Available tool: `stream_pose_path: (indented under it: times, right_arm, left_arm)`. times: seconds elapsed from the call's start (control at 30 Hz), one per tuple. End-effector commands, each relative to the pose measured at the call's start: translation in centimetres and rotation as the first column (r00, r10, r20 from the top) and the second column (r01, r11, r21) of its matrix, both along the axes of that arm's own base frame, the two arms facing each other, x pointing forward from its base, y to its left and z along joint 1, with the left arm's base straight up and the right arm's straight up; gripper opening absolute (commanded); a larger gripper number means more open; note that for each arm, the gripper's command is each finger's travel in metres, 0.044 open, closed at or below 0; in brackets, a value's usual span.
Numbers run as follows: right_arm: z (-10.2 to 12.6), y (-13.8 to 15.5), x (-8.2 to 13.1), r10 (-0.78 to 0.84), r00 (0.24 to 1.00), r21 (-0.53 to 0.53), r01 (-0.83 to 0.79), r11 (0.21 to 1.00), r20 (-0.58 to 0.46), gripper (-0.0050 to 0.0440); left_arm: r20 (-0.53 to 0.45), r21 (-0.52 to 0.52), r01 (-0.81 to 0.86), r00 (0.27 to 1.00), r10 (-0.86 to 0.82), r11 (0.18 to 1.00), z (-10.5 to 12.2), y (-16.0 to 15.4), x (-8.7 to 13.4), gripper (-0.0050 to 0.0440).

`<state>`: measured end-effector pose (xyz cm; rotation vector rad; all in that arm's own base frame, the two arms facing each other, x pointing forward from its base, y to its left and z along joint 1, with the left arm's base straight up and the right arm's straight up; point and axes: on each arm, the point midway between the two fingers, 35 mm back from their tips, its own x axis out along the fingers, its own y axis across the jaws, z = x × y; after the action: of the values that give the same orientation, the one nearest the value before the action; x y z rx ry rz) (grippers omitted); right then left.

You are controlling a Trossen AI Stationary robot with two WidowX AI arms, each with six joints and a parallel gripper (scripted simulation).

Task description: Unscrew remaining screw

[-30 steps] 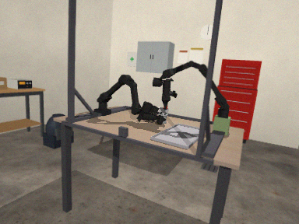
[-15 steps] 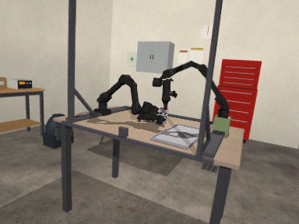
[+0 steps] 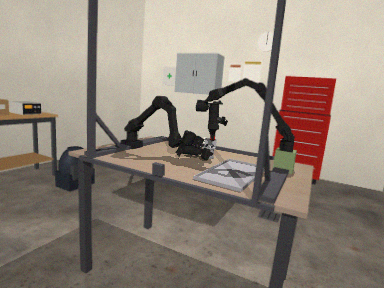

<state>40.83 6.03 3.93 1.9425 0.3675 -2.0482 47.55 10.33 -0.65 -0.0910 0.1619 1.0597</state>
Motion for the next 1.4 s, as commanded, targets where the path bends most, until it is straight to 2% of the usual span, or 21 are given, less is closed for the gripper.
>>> stream_pose_path:
  times: [0.0,1.37]
  right_arm:
    - [1.38,0.23,0.51,0.002,0.999,0.004,-0.002,1.0,0.04,0.013]
    - [1.36,-0.01,0.22,0.002,0.998,0.031,-0.004,1.0,0.069,0.013]
  left_arm:
    - [0.028,-0.001,-0.003,1.0,0.003,1.0,1.07,0.16,0.43,0.0245]
    - [0.028,-0.001,-0.003,1.0,0.003,1.0,1.07,0.16,0.43,0.0245]
